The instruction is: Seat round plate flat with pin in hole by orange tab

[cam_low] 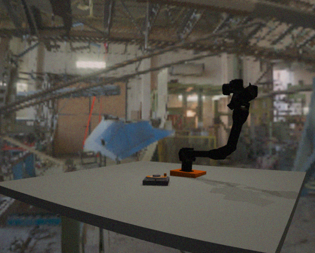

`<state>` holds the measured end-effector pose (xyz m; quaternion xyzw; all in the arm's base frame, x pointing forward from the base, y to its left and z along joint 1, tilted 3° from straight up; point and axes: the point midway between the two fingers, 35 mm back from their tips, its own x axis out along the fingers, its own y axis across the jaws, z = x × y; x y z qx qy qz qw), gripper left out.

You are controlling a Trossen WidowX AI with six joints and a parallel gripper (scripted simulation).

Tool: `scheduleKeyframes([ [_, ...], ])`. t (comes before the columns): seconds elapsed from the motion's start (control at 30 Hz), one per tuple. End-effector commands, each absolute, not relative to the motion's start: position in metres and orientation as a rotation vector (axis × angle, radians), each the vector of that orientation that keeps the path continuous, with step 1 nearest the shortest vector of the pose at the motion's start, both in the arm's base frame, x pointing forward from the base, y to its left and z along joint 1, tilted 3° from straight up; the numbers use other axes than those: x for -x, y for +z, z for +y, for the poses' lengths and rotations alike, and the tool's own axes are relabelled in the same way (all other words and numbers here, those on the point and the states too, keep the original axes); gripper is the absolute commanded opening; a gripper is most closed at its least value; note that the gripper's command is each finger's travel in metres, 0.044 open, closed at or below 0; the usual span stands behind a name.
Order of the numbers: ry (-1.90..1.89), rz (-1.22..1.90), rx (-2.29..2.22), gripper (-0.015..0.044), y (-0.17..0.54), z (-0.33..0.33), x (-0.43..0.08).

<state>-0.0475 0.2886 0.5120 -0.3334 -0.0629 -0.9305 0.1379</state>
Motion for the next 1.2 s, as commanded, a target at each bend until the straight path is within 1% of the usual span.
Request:
scheduleKeyframes([
  [0.0,-2.679,-0.175,0.958,0.0374,0.514,0.284,0.05],
  [0.03,-2.641,-0.154,0.939,0.0347,0.52,0.269,0.057],
  [0.1,-2.516,-0.09,0.879,0.0295,0.537,0.22,0.077],
  [0.27,-2.4,-0.035,0.824,0.0164,0.548,0.173,0.088],
  [0.47,-2.121,0.092,0.7,0.0006,0.557,0.066,0.094],
  [0.57,-2.016,0.123,0.67,0.0,0.557,0.032,0.087],
  [0.63,-1.878,0.164,0.626,0.0,0.553,-0.011,0.073],
  [0.77,-1.699,0.239,0.554,0.0,0.539,-0.067,0.047],
  [0.83,-1.643,0.263,0.531,0.0,0.533,-0.082,0.037],
  [0.97,-1.42,0.359,0.445,0.0,0.504,-0.135,-0.01],
  [1.1,-1.264,0.431,0.392,0.0,0.479,-0.161,-0.048],
  [1.17,-1.128,0.5,0.354,0.0,0.454,-0.176,-0.082],
])
